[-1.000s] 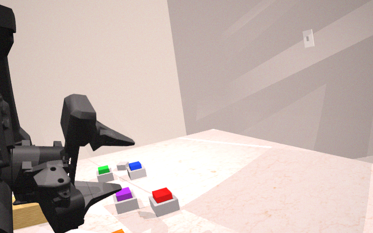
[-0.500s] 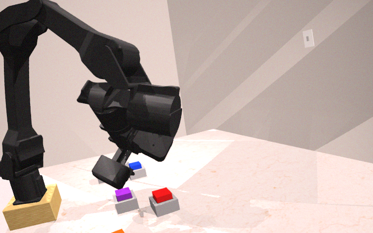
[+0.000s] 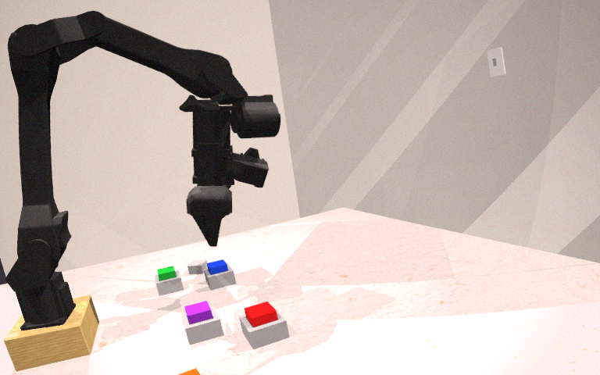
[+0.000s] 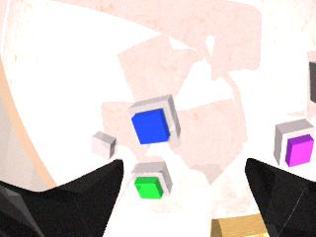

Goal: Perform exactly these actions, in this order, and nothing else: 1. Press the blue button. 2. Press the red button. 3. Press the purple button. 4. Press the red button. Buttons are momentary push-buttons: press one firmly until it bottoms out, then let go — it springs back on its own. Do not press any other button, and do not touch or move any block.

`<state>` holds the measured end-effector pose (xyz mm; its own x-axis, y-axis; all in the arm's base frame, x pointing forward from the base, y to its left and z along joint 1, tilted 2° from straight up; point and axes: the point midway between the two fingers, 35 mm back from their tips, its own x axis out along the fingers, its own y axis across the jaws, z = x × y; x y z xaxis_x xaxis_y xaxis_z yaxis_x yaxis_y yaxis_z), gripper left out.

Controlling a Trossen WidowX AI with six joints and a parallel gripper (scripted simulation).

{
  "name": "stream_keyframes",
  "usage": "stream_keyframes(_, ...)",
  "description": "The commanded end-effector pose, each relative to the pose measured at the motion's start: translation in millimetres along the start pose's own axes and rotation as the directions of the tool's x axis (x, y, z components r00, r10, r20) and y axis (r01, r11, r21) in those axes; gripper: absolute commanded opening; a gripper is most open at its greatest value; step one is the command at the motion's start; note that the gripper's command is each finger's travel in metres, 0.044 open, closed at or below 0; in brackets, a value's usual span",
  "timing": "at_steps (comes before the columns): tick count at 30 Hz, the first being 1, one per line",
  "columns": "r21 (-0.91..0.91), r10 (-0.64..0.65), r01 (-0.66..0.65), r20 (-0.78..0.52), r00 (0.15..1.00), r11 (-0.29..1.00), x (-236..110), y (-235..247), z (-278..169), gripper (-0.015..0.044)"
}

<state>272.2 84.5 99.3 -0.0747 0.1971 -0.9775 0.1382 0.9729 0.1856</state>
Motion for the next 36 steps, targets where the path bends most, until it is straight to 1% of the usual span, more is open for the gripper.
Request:
stream_keyframes(1,-0.182,-0.153,0.171,0.106,0.982,0.968,-8,43,-14,0.04)
stream_keyframes(4,-0.232,-0.186,0.218,0.151,0.971,0.948,-11,57,-20,0.04)
stream_keyframes(11,-0.232,-0.186,0.218,0.151,0.971,0.948,-11,57,-20,0.04)
stream_keyframes(13,-0.232,-0.186,0.218,0.151,0.971,0.948,-1,55,-17,0.0347)
stream_keyframes(16,-0.232,-0.186,0.218,0.151,0.971,0.948,40,47,-11,0.0269)
stream_keyframes(17,-0.232,-0.187,0.218,0.151,0.971,0.948,47,46,-11,0.0243)
stream_keyframes(25,-0.232,-0.187,0.218,0.151,0.971,0.948,49,45,-11,0.0033)
stream_keyframes(26,-0.232,-0.187,0.218,0.151,0.971,0.948,49,45,-11,0.002)
stream_keyframes(36,-0.232,-0.187,0.218,0.151,0.971,0.948,49,45,-11,0.002)
